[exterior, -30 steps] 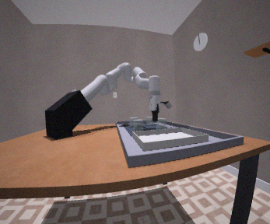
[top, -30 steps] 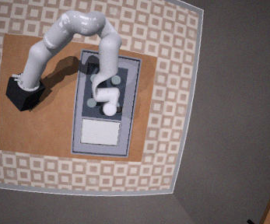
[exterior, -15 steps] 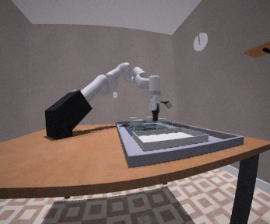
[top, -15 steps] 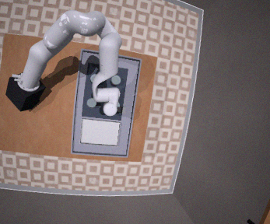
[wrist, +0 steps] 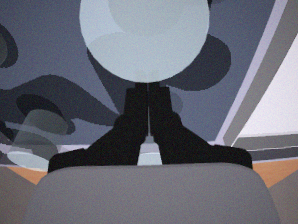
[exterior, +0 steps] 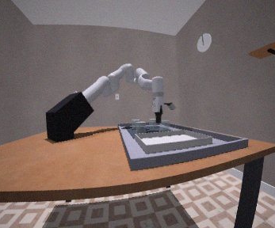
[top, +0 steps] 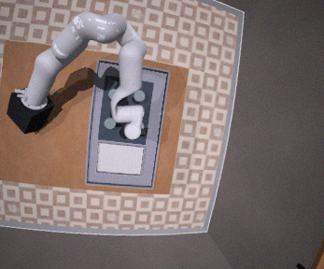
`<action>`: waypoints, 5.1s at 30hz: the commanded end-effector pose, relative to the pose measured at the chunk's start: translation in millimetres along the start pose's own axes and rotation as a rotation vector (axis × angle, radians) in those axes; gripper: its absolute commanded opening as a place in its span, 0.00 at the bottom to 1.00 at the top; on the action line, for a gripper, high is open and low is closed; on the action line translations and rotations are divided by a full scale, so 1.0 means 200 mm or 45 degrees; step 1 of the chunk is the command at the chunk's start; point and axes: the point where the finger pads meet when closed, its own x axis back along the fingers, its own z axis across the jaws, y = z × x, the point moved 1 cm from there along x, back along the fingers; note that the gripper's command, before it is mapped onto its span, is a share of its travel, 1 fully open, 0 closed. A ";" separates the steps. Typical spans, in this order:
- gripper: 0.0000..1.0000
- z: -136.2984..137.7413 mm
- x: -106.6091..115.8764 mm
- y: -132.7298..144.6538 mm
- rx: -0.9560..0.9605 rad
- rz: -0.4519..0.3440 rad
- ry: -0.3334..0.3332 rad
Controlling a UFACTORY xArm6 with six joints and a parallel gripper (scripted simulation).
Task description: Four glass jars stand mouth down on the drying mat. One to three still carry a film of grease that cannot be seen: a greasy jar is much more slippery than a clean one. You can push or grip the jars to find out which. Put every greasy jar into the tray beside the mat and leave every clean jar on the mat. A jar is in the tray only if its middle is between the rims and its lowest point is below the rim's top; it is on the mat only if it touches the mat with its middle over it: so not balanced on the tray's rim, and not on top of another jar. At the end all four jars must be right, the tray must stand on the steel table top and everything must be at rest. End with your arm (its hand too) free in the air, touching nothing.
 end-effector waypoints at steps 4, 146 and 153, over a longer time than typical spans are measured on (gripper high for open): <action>0.00 0.00 0.01 -0.01 0.002 0.003 0.002; 0.00 -0.92 0.31 0.17 0.002 0.003 0.002; 0.00 -0.92 0.14 0.17 0.002 0.003 0.002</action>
